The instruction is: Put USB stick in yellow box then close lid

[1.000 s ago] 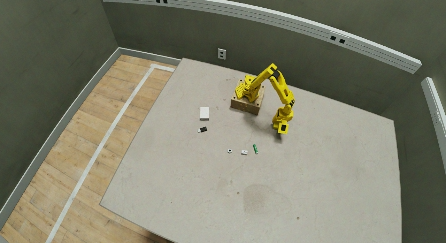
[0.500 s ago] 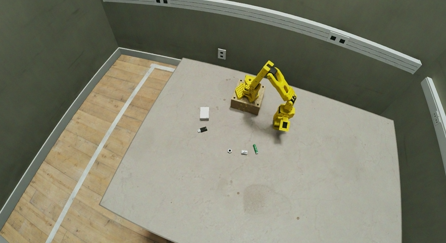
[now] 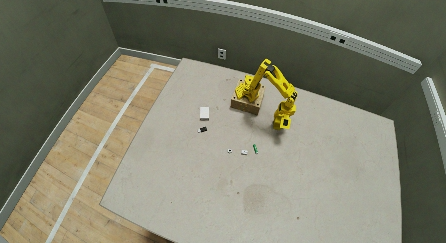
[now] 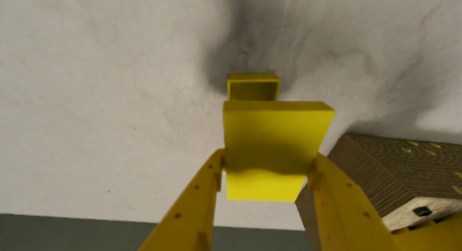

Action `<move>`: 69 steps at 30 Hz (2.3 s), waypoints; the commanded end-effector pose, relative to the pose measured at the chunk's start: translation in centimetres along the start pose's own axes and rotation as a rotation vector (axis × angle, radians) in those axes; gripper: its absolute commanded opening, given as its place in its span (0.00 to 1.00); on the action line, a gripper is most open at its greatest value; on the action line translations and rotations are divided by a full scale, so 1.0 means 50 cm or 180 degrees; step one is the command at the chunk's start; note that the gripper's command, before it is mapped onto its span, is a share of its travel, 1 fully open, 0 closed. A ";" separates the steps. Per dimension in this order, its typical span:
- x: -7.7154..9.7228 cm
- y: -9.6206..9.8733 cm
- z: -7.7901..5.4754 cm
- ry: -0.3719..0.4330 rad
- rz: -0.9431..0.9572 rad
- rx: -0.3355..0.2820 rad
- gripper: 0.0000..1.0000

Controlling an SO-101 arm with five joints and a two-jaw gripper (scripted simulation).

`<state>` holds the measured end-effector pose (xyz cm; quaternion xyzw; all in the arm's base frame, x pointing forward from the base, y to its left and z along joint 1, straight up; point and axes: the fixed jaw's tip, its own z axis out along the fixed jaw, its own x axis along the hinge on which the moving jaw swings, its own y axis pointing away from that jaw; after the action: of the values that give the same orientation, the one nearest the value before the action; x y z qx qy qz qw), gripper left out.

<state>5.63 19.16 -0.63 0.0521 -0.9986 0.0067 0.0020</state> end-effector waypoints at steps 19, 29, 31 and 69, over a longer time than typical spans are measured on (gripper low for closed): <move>-0.005 0.019 -0.029 -0.0022 0.0009 -0.0060 0.22; -0.005 0.019 -0.029 -0.0022 0.0009 -0.0060 0.22; -0.005 0.019 -0.029 -0.0022 0.0009 -0.0060 0.22; -0.003 0.015 -0.021 -0.0022 0.0009 -0.0060 0.22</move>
<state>5.90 20.07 0.57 0.0521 -0.9986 -0.0054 -0.0025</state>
